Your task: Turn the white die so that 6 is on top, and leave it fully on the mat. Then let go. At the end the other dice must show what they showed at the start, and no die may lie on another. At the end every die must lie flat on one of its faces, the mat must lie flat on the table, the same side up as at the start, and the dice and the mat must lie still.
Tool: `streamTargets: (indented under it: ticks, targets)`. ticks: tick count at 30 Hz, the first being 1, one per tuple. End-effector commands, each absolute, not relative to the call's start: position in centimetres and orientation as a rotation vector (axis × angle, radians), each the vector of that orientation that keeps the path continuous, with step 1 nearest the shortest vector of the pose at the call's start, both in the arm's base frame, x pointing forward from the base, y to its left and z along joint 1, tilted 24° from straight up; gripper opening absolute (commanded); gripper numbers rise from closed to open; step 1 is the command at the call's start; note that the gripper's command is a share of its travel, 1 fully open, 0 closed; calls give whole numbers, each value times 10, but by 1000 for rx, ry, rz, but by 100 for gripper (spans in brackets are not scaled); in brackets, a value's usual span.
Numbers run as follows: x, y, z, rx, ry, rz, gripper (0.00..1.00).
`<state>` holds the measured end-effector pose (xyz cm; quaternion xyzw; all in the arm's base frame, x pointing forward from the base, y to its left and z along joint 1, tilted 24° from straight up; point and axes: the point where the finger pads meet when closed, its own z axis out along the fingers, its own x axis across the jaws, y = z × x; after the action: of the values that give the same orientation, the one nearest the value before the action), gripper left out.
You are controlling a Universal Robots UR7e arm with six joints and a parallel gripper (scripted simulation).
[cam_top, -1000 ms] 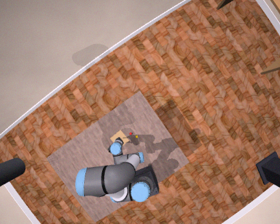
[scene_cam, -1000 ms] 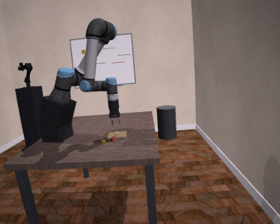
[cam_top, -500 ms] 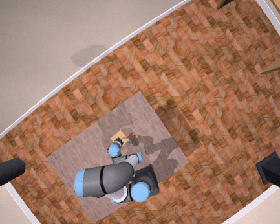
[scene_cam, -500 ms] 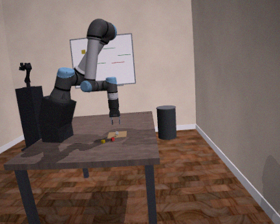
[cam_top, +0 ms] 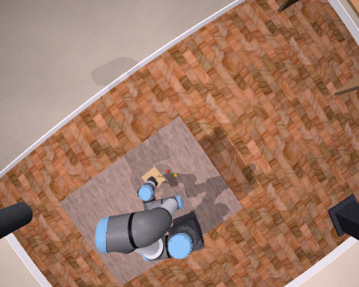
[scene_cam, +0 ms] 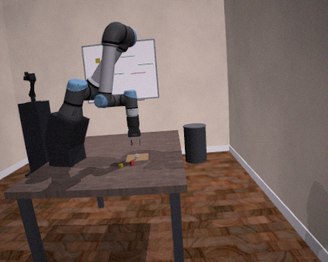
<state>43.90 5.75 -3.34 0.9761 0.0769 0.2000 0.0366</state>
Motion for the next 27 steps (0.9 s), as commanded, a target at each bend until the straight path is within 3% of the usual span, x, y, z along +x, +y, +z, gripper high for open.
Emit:
streamTargets:
  ticks: [1,27]
  targets:
    - [439,58,-31,2996,236,616,100]
    - [417,60,18,2996,236,616,100]
